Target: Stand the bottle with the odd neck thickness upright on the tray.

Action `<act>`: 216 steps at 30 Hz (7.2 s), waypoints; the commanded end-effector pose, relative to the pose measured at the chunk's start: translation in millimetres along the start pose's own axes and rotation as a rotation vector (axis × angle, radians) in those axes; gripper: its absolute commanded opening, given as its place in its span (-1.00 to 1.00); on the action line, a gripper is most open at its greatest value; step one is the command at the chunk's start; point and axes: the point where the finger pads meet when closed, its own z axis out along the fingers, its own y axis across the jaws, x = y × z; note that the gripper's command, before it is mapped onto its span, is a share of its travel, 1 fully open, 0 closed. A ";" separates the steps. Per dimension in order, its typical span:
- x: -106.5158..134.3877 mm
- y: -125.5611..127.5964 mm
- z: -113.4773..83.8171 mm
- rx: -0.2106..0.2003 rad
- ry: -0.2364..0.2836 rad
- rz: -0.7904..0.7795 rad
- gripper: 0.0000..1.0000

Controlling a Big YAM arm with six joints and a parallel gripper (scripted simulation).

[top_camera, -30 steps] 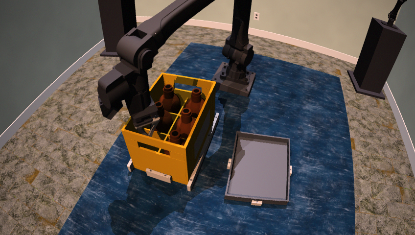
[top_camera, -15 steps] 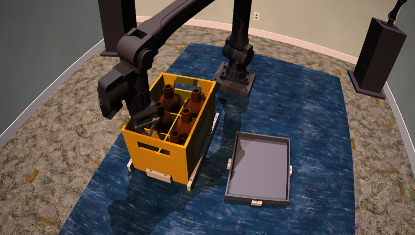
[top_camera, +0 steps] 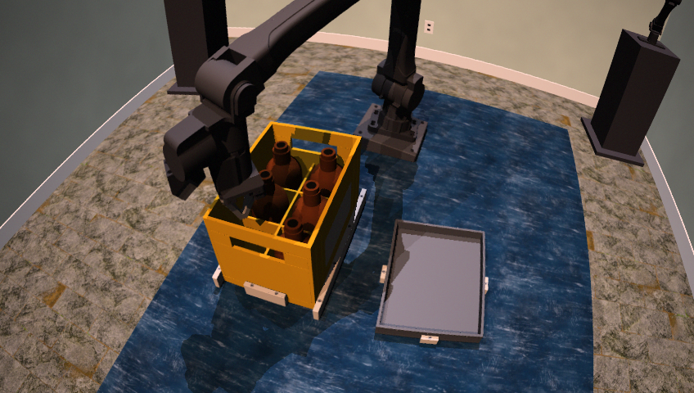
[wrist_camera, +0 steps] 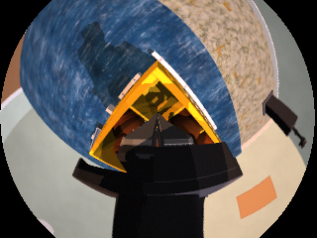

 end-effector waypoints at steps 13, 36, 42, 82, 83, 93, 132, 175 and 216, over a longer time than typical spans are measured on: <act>-3.7 6.2 5.7 -0.002 -0.001 0.000 -1.00; -3.7 6.2 5.7 -0.002 -0.001 0.000 -1.00; -3.7 6.2 5.7 -0.002 -0.001 0.000 -1.00; -3.7 6.2 5.7 -0.002 -0.001 0.000 0.21; -3.7 6.2 5.7 -0.002 -0.001 0.000 0.21; -13.5 12.0 -20.5 -0.018 -0.036 -0.004 0.21; -9.7 3.2 -96.9 -0.011 -0.025 -0.005 0.21; 26.4 35.6 -94.4 -0.018 -0.030 -0.005 -1.00; 57.3 69.6 -91.0 -0.011 -0.016 0.006 0.21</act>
